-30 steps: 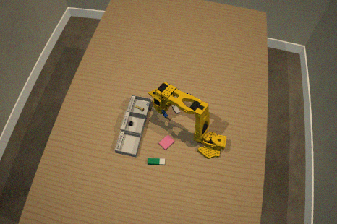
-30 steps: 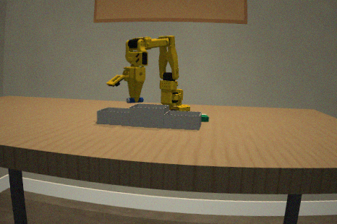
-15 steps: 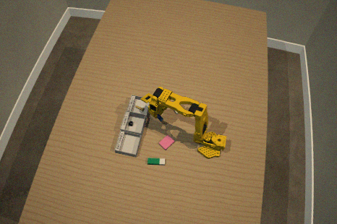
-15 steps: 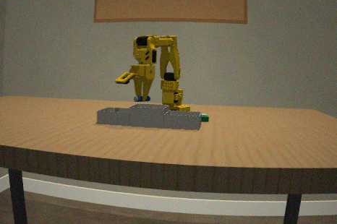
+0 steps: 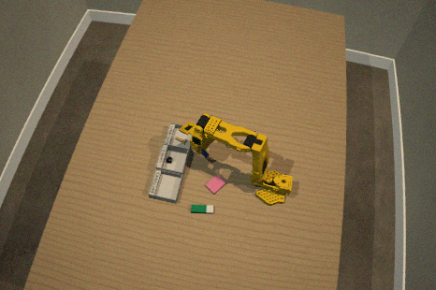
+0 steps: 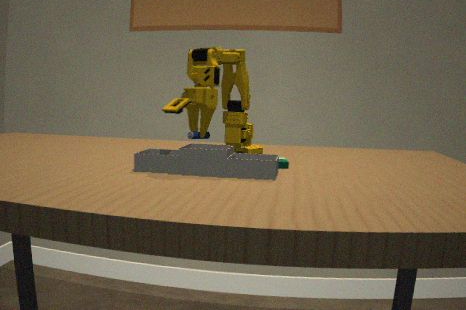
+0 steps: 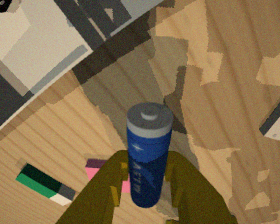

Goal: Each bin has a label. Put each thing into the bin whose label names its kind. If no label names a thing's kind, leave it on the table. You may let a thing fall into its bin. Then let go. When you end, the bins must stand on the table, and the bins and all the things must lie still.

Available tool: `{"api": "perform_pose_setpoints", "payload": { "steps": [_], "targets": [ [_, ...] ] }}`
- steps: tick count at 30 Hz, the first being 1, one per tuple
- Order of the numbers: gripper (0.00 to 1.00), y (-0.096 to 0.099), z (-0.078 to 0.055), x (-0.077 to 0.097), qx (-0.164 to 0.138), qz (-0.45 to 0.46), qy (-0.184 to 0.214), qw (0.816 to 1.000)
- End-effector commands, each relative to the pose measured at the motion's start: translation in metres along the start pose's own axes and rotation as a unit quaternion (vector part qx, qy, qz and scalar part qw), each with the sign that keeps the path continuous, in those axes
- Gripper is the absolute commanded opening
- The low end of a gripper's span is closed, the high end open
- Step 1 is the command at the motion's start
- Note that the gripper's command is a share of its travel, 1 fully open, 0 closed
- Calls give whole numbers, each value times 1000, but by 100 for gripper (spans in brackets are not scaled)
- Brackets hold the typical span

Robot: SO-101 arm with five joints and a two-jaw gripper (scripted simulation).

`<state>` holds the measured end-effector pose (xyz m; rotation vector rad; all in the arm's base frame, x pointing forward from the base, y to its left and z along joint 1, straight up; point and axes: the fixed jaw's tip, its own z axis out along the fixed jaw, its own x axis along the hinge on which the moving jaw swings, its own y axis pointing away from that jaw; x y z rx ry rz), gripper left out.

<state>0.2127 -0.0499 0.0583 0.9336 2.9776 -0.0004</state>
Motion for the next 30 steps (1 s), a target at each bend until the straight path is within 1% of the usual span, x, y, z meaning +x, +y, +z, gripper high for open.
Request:
{"api": "perform_pose_setpoints", "payload": {
  "steps": [1, 4, 6, 11, 15, 30],
  "targets": [
    [0, 13, -13, -6, -14, -32, -34, 999],
    [0, 22, -15, -5, -16, -57, -39, 997],
    [0, 22, -15, -5, -16, -57, -39, 997],
    [0, 36, -18, -4, -21, -97, -47, 994],
    [0, 43, -19, -3, -23, -118, -51, 991],
    [0, 50, -20, -2, -26, -138, -55, 989]
  ]
}}
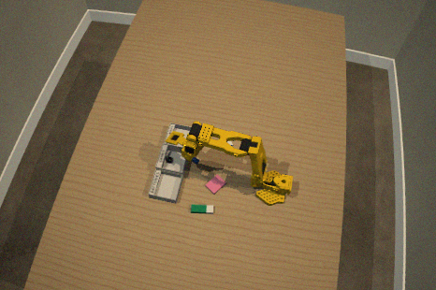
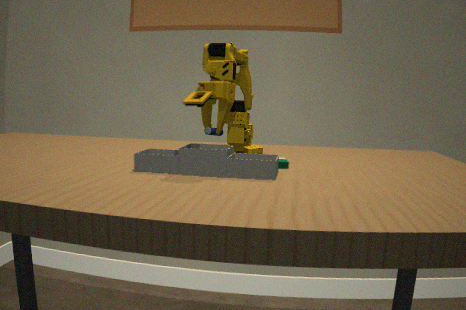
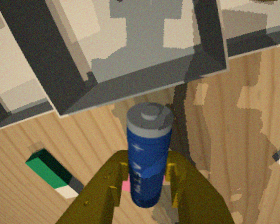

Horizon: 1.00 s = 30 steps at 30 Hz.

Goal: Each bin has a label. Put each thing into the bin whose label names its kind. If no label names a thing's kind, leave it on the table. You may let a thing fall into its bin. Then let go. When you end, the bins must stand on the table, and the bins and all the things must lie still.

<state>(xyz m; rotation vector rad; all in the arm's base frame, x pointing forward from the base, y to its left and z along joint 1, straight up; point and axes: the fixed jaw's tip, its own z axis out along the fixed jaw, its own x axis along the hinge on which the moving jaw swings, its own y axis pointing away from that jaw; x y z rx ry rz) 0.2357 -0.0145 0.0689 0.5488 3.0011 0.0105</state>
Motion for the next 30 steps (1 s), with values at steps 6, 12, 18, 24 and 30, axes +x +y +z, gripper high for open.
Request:
{"api": "perform_pose_setpoints", "payload": {
  "steps": [6, 12, 18, 24, 30],
  "targets": [
    [0, 20, -9, -9, -13, -56, -34, 998],
    [0, 31, -8, -11, -18, -90, -42, 995],
    [0, 45, -8, -13, -23, -130, -52, 990],
    [0, 49, -7, -13, -25, -142, -54, 988],
    [0, 50, -7, -13, -25, -143, -55, 988]
  ]
}}
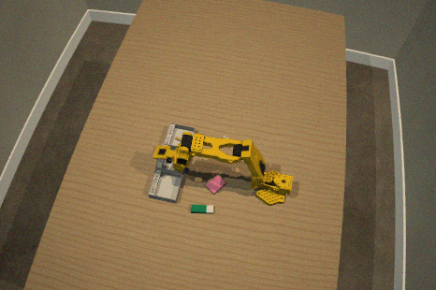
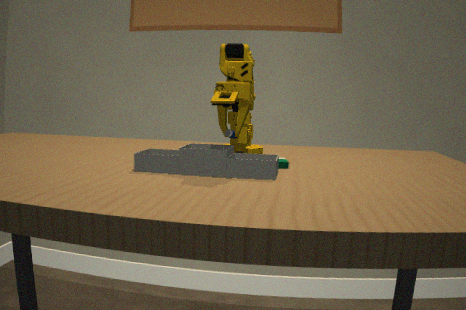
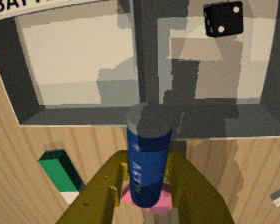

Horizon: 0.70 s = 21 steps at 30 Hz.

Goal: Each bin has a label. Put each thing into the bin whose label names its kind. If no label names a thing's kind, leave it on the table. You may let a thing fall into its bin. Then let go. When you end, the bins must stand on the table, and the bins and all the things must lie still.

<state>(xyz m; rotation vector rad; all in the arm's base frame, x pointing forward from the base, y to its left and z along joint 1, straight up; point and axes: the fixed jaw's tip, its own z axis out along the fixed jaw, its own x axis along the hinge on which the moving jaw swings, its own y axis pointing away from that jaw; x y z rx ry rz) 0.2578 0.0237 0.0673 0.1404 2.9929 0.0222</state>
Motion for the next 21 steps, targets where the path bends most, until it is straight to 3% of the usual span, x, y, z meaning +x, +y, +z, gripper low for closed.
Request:
{"api": "perform_pose_setpoints", "payload": {
  "steps": [1, 21],
  "targets": [
    [0, 5, -10, -8, -7, -12, -31, 999],
    [0, 41, -7, -27, -19, -128, -61, 990]
  ]
}}
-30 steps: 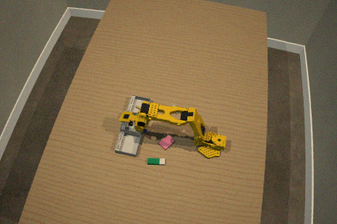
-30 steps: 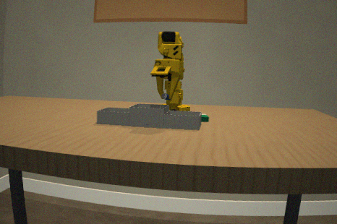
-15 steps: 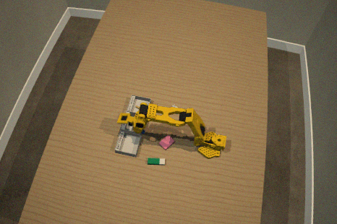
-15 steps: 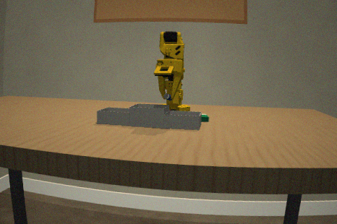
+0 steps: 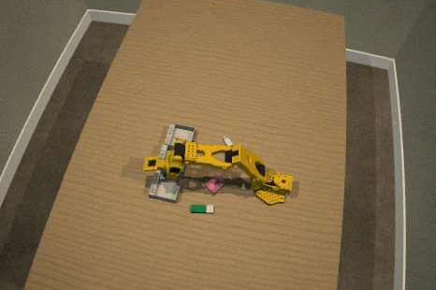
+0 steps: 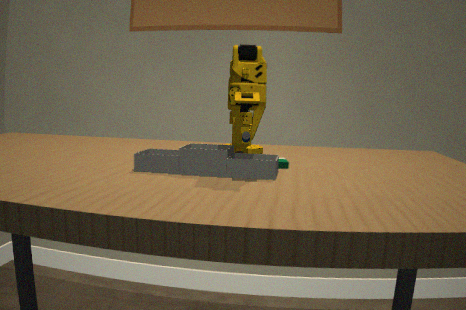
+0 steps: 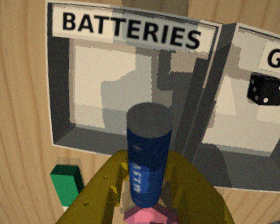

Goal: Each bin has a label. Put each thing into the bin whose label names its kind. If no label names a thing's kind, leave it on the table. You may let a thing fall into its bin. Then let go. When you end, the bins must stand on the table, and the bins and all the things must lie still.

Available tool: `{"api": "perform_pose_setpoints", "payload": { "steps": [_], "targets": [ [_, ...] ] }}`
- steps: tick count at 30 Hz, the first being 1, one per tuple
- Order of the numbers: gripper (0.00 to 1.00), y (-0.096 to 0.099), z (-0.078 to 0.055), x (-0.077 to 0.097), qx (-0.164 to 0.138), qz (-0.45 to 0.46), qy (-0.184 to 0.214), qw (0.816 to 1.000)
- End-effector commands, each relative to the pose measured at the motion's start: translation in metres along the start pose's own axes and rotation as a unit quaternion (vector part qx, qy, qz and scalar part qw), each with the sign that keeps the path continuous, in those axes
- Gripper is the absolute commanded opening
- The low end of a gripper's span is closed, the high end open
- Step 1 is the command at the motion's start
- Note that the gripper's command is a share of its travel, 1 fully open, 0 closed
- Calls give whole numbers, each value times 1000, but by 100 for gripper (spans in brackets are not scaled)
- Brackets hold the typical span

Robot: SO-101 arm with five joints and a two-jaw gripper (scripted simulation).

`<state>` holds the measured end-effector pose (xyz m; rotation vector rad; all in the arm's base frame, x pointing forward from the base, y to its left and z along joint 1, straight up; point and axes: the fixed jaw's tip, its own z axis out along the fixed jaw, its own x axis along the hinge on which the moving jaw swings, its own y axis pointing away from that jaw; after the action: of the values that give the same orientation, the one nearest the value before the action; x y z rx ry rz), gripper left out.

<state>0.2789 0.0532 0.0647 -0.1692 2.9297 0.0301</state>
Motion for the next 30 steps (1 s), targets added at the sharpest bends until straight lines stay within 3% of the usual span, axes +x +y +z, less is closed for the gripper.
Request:
{"api": "perform_pose_setpoints", "payload": {
  "steps": [1, 27, 28, 30],
  "targets": [
    [0, 10, -12, -12, -5, -29, -33, 999],
    [0, 13, -11, -14, -6, -41, -36, 998],
    [0, 20, -20, -19, -10, -59, -60, 996],
    [0, 20, -20, -19, -10, -59, -60, 996]
  ]
}}
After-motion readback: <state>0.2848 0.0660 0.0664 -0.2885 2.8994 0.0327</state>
